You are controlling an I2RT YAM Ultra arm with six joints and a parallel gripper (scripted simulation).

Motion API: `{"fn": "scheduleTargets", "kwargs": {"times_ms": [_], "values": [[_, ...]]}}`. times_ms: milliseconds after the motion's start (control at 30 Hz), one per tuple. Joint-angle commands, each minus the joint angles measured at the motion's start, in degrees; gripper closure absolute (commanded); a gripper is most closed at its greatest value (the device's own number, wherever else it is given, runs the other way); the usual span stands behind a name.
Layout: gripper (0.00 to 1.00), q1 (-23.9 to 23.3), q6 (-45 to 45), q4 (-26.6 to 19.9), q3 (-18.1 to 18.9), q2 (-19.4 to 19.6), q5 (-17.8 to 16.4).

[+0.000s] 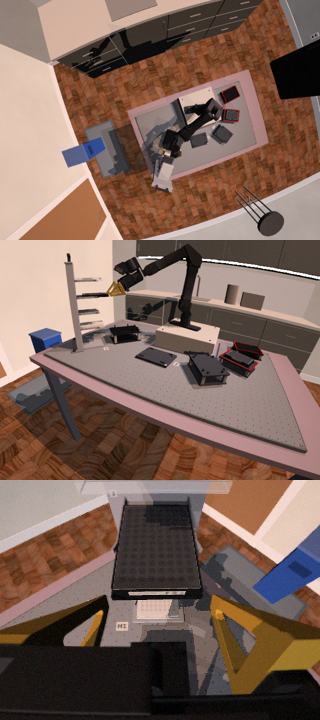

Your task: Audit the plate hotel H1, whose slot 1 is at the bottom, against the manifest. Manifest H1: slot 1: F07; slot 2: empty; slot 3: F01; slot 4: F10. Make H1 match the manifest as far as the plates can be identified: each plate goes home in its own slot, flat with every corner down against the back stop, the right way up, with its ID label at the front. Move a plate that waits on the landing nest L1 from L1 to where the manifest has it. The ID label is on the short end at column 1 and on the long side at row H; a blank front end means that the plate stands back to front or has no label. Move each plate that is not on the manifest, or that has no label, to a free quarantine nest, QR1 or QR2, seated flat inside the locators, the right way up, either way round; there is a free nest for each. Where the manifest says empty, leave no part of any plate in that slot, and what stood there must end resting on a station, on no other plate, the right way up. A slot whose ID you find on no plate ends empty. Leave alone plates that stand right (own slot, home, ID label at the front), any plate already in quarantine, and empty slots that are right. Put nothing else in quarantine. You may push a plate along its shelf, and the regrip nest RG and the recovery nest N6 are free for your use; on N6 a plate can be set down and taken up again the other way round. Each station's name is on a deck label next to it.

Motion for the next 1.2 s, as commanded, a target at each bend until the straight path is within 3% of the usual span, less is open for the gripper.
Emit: {"fn": "scheduleTargets", "kwargs": {"times_ms": [0,1167], "values": [[0.0,-0.32,-0.44,-0.99,-0.28,-1.35,-0.66],[0.0,-5.1,-3.25,-5.04,-8.28,-12.26,-4.68]]}}
